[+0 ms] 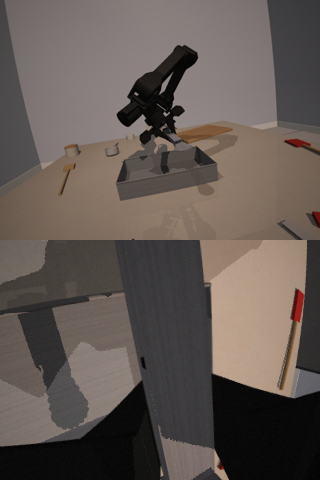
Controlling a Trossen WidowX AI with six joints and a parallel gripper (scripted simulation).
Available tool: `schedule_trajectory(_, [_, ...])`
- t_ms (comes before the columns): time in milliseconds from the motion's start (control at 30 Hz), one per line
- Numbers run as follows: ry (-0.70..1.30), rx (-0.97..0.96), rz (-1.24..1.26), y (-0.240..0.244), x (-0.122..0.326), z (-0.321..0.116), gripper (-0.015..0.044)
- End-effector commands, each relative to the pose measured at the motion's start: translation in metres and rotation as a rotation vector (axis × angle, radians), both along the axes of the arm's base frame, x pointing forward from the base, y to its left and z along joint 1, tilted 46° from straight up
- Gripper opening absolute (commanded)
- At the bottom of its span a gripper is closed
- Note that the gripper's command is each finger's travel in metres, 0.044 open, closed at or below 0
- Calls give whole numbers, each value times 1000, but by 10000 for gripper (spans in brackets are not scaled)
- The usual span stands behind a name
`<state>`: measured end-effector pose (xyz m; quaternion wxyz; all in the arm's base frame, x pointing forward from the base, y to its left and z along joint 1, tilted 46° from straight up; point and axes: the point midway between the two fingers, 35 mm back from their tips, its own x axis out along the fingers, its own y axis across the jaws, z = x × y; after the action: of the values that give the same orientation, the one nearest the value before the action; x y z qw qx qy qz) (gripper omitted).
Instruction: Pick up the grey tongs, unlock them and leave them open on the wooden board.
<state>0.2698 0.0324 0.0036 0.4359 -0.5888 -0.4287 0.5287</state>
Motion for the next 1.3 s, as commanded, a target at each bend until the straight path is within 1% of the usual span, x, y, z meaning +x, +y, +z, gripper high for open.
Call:
schedule_trajectory(0, [-1,-14,10,0,-1,1,-150])
schedule_trajectory(533, [30,-254,61,8,-13,0,-150])
schedule_trajectory(1033, [30,-496,-15,7,-10,0,-150])
schedule_trajectory(1267, [28,-518,-30,6,-9,1,-150])
